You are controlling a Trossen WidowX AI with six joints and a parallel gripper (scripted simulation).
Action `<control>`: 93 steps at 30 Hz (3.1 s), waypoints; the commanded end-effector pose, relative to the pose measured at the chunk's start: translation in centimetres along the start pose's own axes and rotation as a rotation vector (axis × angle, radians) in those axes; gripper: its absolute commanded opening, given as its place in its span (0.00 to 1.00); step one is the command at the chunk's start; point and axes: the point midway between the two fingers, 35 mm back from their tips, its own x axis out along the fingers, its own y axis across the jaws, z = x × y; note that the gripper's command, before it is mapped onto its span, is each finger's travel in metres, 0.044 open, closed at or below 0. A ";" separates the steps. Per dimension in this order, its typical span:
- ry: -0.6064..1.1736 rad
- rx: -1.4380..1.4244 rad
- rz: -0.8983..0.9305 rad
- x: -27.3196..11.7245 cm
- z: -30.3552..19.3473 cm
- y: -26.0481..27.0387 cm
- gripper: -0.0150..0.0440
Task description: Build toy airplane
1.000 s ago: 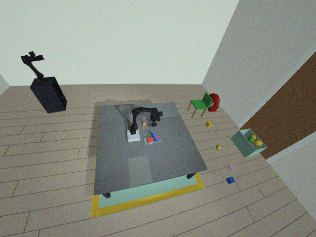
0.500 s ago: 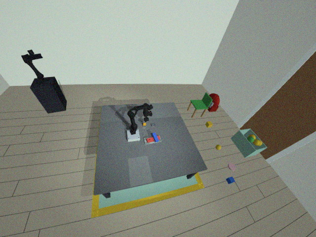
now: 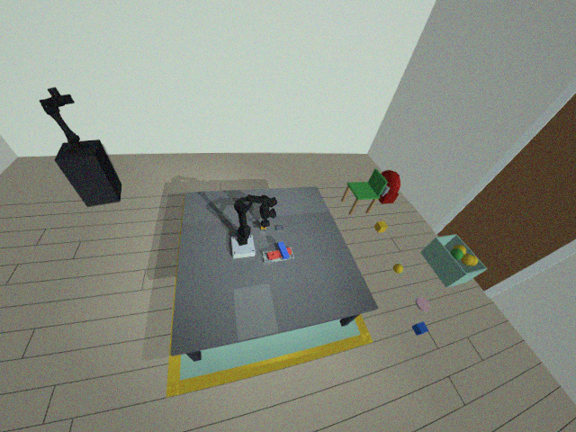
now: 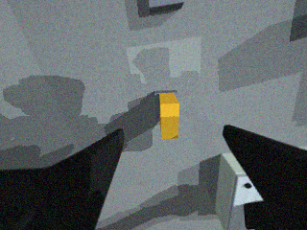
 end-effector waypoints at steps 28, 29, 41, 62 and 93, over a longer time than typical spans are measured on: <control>-0.002 0.006 0.003 4.9 0.1 0.1 1.00; -0.002 0.006 0.003 5.0 0.0 0.1 1.00; -0.002 0.006 0.003 5.2 0.0 0.0 0.60; 0.008 0.011 0.001 4.0 0.1 0.2 0.25; -0.003 0.006 0.003 -5.4 0.5 0.4 0.25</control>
